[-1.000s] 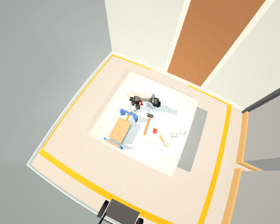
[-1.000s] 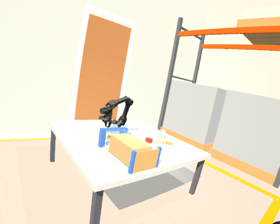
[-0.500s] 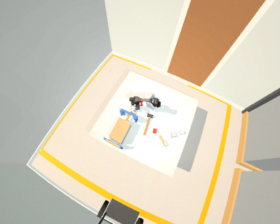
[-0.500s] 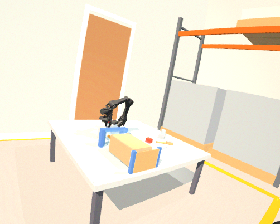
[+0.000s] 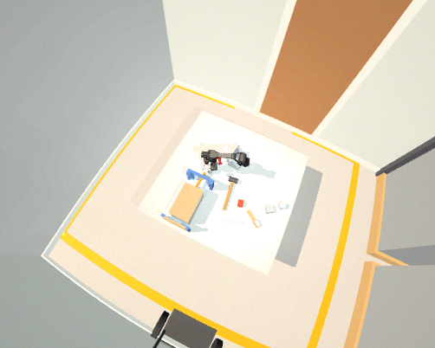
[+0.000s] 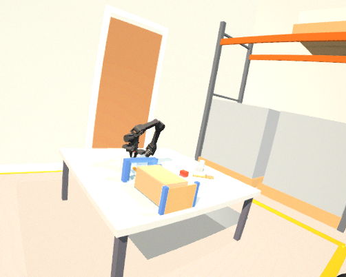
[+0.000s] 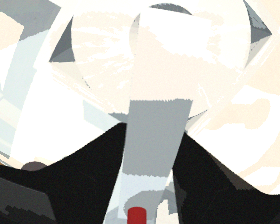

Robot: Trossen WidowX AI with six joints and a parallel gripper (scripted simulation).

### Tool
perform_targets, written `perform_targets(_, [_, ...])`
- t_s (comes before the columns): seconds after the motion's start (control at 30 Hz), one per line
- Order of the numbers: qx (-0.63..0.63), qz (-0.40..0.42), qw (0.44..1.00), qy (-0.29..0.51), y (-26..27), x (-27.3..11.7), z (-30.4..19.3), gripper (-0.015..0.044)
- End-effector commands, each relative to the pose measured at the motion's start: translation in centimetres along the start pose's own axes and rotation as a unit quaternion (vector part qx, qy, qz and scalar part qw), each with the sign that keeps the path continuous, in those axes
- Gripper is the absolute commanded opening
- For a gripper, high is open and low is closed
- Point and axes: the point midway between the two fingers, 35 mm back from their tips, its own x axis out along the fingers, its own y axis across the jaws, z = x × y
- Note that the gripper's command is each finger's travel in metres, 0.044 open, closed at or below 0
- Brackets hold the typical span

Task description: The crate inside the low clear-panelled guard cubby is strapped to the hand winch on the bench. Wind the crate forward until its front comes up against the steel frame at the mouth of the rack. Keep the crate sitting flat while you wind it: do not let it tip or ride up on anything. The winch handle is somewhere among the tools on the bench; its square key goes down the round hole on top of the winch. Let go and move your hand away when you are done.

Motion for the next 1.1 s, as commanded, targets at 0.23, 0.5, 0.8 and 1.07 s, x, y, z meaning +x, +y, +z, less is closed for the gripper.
perform_targets(0.23, [0.018,0.002,1.000,0.000,0.16,0.49,0.05,0.0000])
perform_targets(0.5, [0.040,0.004,0.999,0.001,0.35,0.53,0.05,0.0000])
perform_targets(0.8, [0.017,0.002,1.000,0.000,0.13,0.56,0.04,0.0000])
perform_targets(1.07, [0.006,0.001,1.000,0.000,0.02,0.57,0.03,0.0000])
